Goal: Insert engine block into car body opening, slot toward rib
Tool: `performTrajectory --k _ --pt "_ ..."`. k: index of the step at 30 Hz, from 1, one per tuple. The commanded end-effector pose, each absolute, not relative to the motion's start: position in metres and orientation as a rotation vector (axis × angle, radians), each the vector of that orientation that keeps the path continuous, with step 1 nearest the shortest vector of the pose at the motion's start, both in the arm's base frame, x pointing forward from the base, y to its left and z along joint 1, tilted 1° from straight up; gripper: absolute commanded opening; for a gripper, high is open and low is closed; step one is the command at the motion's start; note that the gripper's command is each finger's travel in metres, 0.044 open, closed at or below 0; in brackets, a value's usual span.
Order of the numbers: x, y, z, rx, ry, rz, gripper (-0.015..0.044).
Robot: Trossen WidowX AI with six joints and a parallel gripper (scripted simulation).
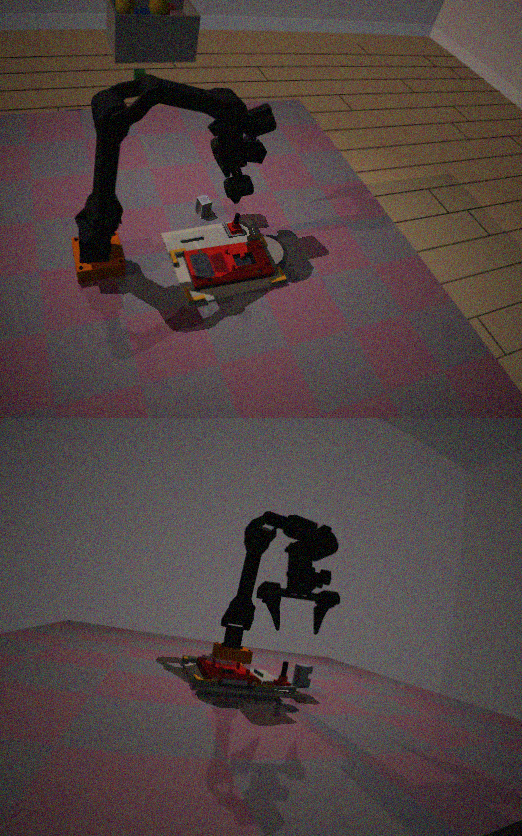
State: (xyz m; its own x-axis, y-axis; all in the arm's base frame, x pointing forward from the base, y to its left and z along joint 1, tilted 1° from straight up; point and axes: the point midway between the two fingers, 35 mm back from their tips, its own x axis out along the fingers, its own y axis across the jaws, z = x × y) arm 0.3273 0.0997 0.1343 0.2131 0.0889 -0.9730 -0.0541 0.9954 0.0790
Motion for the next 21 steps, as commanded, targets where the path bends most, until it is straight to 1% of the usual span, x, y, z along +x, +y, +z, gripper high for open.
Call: performTrajectory --k 1,21 --pt "0.326 0.101 0.134 -0.071 1.353 0.174 0.044" --pt "0.318 0.113 0.131 -0.648 1.278 0.65 0.044"
